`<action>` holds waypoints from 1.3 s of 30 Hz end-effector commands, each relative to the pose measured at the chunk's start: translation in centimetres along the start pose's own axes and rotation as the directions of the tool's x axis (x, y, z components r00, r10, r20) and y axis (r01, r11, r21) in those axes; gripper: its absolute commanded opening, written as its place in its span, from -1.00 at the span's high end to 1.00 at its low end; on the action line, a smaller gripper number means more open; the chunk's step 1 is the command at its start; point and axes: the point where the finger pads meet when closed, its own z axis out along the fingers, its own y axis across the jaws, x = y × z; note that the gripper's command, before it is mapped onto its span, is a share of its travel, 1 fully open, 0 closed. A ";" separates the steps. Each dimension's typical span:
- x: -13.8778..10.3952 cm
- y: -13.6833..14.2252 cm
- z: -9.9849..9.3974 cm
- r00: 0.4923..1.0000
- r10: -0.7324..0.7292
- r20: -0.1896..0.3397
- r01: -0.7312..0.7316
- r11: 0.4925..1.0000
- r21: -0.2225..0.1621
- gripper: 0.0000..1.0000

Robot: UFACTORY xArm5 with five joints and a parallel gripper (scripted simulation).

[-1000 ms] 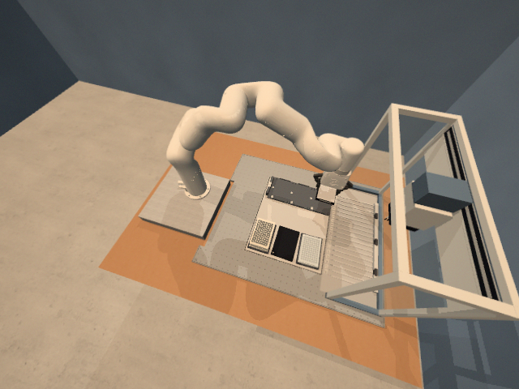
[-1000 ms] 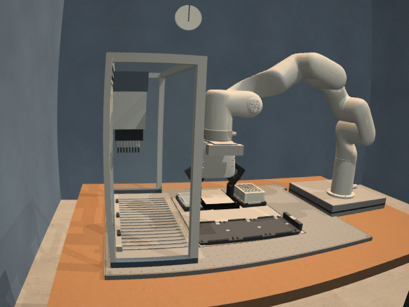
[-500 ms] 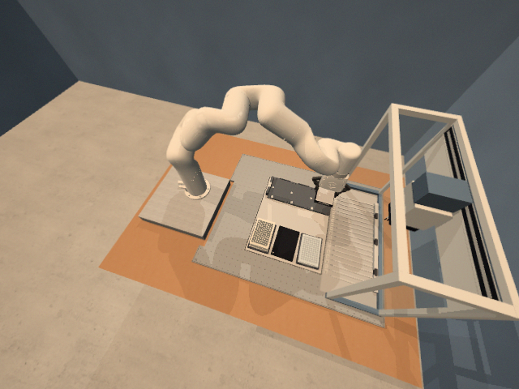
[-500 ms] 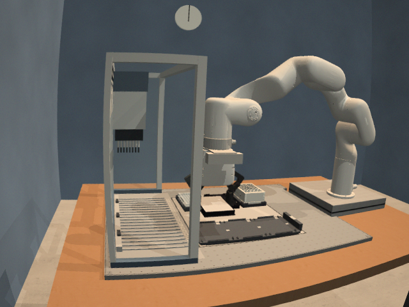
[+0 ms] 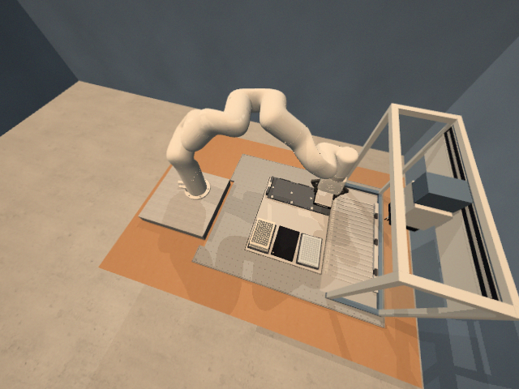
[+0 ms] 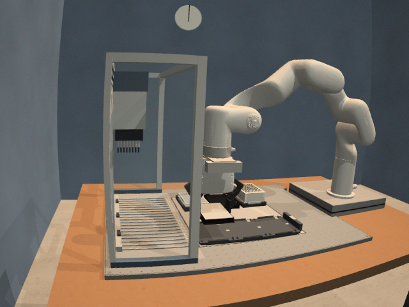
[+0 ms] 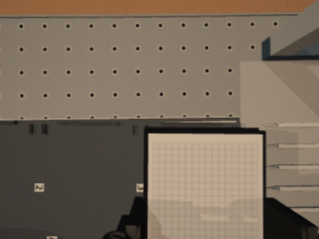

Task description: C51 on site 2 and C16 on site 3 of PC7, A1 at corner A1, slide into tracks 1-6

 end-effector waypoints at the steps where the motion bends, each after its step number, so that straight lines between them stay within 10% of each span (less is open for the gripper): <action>1: 0.0 0.2 0.6 1.000 0.000 -0.001 0.000 1.000 -0.005 1.00; 39: 0.0 0.2 3.6 1.000 0.000 -0.001 0.000 1.000 -0.005 1.00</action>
